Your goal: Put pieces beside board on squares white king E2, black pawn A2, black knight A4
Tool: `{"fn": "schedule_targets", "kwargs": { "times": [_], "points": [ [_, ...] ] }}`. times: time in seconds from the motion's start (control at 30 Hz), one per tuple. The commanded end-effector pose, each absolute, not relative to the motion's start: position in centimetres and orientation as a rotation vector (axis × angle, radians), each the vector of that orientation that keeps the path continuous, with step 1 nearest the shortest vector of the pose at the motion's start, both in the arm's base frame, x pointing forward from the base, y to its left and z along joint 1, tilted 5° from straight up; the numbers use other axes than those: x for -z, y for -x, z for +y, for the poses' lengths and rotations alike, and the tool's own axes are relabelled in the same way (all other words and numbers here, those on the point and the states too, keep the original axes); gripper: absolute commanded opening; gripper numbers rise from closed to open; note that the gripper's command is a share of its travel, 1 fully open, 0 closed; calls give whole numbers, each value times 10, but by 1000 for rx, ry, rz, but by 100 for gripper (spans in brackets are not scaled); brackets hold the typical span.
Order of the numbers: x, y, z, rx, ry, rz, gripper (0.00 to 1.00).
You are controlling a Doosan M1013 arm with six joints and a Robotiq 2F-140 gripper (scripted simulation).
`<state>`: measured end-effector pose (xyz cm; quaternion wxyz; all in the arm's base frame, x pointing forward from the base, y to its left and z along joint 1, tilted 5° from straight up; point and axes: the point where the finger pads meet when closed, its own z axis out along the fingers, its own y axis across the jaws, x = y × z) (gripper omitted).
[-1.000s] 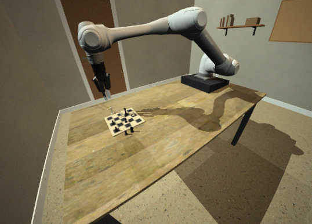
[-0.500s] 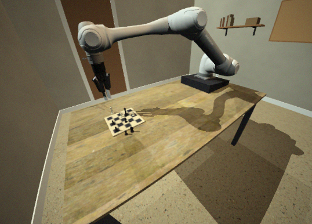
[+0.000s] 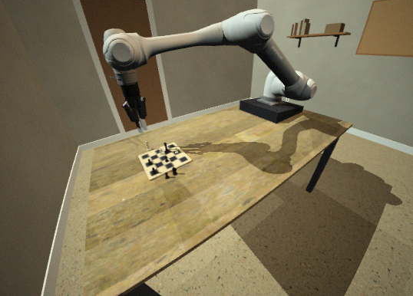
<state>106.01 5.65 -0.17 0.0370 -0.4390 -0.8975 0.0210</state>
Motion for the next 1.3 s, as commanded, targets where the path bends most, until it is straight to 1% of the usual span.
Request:
{"fn": "schedule_targets", "kwargs": {
  "times": [0.0, 1.27],
  "points": [
    [3, -1060, 57, -64, 1348, -2755, 25],
    [47, -1056, 57, -64, 1348, -2755, 25]
  ]
}}
